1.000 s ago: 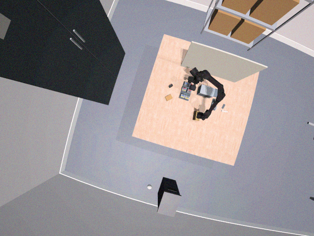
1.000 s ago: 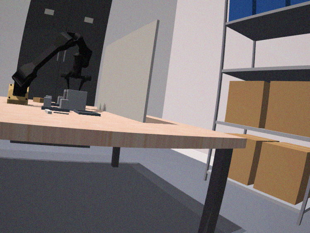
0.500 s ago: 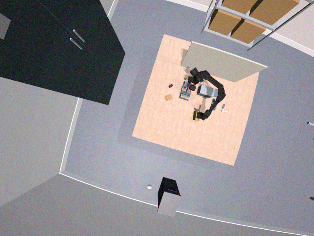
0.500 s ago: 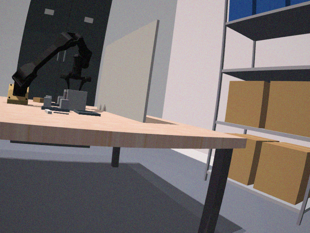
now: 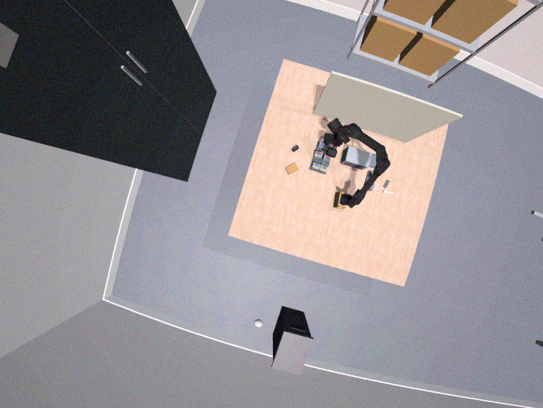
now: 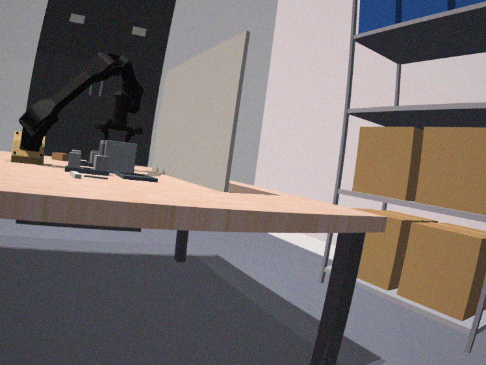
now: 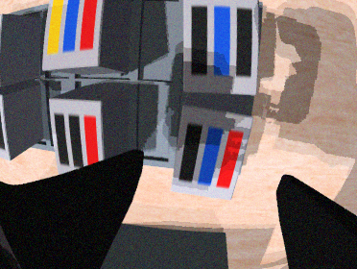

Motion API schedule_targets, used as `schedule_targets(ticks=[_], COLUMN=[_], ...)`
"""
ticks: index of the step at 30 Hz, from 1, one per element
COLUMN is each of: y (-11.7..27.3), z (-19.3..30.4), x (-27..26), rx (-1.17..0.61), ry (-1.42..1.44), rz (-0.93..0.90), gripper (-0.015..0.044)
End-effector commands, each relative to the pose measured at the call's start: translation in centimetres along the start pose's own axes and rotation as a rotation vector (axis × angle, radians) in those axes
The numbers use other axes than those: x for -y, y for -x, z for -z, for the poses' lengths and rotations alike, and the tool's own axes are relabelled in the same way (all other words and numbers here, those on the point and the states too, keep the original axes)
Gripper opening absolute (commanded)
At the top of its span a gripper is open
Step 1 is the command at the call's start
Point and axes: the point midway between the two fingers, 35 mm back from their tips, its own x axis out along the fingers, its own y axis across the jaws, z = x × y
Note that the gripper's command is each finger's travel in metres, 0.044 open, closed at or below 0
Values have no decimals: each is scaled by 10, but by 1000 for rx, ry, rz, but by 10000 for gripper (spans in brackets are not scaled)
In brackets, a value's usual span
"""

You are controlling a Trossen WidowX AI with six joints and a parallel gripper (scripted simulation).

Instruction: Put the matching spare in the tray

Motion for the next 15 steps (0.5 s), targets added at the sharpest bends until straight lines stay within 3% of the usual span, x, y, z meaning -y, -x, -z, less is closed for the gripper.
schedule_targets(ticks=[1,15], y=[-11,-34], z=[2,2], x=[-1,-1], rx=[-9,-11], ry=[7,6], rz=[-3,-2], gripper=[300,300])
